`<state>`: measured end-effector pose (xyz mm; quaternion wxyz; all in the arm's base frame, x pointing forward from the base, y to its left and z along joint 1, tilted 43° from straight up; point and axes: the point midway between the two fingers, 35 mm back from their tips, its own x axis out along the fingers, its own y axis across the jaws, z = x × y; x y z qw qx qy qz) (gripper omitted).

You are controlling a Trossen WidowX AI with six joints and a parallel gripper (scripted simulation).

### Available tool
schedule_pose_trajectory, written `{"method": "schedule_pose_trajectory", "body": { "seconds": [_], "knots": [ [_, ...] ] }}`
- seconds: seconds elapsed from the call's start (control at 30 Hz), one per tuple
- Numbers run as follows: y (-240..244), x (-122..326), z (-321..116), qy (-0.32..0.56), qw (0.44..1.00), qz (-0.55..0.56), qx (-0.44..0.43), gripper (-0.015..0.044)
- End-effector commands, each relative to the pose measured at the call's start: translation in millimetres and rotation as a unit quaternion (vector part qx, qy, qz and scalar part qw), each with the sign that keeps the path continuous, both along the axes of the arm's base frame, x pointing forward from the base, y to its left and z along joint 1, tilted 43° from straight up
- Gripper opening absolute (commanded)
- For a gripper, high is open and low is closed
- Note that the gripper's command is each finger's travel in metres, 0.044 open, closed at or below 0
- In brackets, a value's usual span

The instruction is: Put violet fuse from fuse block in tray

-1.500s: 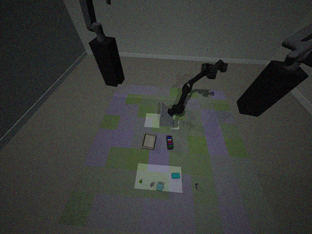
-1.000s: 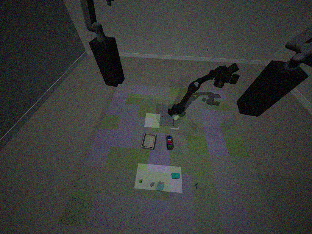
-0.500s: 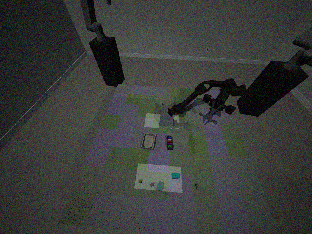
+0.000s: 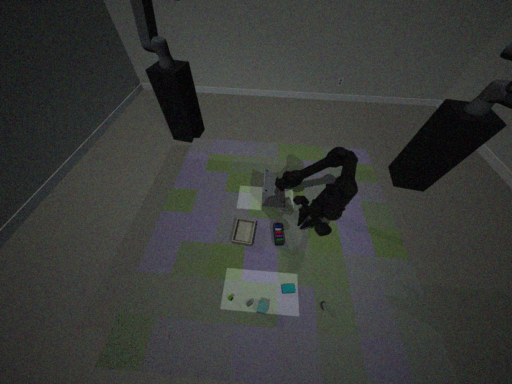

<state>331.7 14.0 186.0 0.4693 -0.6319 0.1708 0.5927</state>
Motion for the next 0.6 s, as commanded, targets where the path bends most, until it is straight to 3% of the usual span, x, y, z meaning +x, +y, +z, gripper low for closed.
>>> {"method": "schedule_pose_trajectory", "body": {
  "seconds": [0.0, 0.2, 0.57],
  "knots": [
    [7, -2, -68, 0.116, 0.989, -0.021, 0.084, 0.0067],
    [19, -18, -139, 0.244, 0.95, -0.06, 0.187, 0.0067],
    [21, -19, -141, 0.247, 0.948, -0.061, 0.189, 0.0067]
  ]
}}
